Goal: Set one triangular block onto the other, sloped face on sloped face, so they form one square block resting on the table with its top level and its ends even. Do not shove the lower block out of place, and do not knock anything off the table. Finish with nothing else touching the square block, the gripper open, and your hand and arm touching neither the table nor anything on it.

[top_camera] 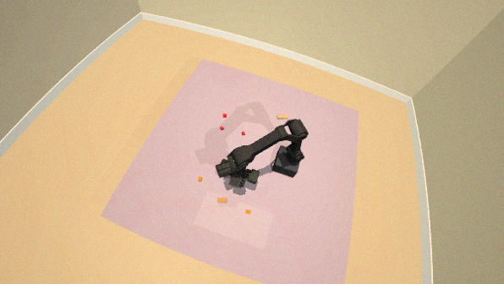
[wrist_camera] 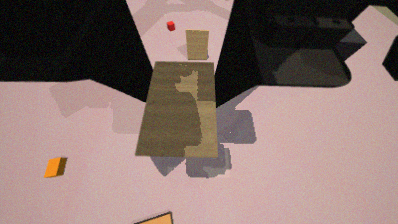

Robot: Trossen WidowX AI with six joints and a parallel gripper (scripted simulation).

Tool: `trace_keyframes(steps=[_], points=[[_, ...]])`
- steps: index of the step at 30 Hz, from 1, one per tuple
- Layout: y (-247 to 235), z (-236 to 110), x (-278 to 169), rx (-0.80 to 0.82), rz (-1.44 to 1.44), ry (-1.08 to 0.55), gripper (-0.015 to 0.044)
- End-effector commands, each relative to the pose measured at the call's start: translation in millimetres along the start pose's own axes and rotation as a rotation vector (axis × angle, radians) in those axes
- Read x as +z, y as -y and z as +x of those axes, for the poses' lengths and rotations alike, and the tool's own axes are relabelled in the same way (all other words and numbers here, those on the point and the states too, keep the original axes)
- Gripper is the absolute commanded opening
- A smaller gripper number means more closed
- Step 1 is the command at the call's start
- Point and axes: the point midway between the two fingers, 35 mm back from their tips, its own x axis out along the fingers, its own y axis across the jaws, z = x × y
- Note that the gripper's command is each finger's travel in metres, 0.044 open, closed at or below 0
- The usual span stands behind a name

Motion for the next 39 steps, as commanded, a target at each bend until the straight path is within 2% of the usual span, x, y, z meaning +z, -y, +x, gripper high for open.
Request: trace_keyframes(steps=[1, 6, 23, 39], points=[[0, -3, 0, 0.003, 0.012, 0.065, 0.0000], [4, -4, -6, 0.002, 0.013, 0.064, 0.0000], [32, -17, -84, -0.004, 0.039, 0.062, 0.0000], [38, -27, -162, -0.005, 0.029, 0.051, 0.0000]])
